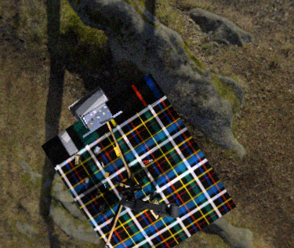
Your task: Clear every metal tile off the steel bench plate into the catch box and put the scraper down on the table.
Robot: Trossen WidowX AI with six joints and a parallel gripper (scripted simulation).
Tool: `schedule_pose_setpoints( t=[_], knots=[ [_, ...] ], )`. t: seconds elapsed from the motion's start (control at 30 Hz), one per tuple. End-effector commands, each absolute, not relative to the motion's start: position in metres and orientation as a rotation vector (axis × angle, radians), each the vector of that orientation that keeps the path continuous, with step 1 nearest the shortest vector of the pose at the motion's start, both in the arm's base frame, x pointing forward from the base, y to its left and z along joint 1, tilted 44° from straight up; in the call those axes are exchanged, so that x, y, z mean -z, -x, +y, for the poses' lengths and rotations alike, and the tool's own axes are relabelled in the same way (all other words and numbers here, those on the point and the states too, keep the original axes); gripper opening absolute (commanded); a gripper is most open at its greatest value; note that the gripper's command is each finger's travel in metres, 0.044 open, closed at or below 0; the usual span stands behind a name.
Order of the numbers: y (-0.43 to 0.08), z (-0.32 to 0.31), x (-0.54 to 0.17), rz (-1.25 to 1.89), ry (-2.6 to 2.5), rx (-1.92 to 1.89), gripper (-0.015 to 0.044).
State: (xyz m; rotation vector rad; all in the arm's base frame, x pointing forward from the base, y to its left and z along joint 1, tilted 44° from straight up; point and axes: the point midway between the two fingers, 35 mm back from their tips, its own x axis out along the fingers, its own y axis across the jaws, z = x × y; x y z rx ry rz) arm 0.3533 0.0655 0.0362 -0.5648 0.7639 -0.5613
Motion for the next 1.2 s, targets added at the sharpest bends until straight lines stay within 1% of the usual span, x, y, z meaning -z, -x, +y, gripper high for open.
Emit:
schedule_pose_setpoints(
  t=[0.0,0.87,1.17],
  knots=[
    [-0.353,0.058,-0.029,0.781,0.578,0.561,0.044],
    [-0.372,0.032,-0.016,0.768,0.586,0.566,0.044],
    [-0.375,0.035,-0.021,0.754,0.576,0.569,0.0204]
  ],
)
